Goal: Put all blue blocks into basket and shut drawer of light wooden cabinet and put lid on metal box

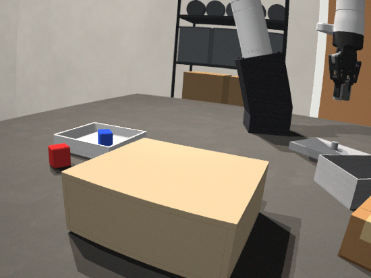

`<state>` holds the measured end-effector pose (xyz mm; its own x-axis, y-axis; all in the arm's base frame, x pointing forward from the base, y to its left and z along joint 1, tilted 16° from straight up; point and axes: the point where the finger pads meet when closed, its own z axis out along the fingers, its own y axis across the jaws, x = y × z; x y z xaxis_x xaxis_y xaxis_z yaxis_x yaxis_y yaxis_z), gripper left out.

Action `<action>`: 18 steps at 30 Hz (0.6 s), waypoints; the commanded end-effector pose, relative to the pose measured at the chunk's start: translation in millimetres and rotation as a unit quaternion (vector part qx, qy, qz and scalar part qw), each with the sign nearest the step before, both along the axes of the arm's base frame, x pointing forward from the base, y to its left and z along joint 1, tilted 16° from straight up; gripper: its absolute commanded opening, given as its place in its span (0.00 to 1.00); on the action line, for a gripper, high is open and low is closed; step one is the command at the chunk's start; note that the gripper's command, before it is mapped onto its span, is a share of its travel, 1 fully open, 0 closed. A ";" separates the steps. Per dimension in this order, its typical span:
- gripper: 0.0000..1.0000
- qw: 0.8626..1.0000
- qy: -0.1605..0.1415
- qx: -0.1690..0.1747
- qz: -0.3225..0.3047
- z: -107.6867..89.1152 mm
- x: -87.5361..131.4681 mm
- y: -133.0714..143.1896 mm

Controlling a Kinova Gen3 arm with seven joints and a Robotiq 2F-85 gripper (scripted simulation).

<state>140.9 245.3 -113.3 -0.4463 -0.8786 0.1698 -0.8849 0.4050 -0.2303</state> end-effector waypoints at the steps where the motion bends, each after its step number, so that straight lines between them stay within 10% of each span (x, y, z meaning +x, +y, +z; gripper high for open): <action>1: 0.48 1.000 0.000 0.002 0.001 -9.9 1.6 -1.8; 18: 0.48 1.000 0.000 0.002 0.001 -62.8 9.4 -14.7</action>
